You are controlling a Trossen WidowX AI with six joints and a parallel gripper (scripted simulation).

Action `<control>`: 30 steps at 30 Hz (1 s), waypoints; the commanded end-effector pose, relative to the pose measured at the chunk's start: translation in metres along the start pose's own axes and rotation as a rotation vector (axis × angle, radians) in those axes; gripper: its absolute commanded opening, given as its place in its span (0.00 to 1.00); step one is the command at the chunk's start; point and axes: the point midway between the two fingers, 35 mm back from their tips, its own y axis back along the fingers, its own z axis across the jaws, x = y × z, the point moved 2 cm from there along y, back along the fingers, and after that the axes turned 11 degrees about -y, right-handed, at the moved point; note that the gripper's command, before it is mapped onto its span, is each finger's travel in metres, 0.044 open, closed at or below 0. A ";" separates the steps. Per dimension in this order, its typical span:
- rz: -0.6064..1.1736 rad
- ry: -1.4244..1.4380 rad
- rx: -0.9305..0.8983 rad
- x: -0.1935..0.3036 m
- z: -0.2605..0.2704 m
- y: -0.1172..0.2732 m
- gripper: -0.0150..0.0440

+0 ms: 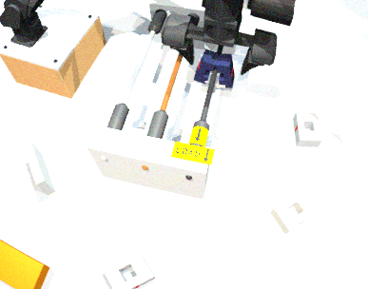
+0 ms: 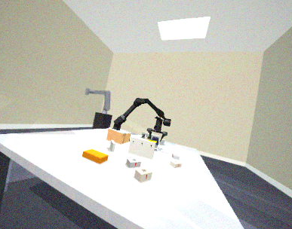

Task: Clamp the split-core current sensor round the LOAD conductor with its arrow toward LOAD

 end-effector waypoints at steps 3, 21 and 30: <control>0.005 -0.004 -0.010 0.001 0.001 -0.012 1.00; 0.000 0.002 -0.002 0.000 0.001 -0.026 0.99; 0.000 0.002 -0.002 0.000 0.001 -0.026 0.89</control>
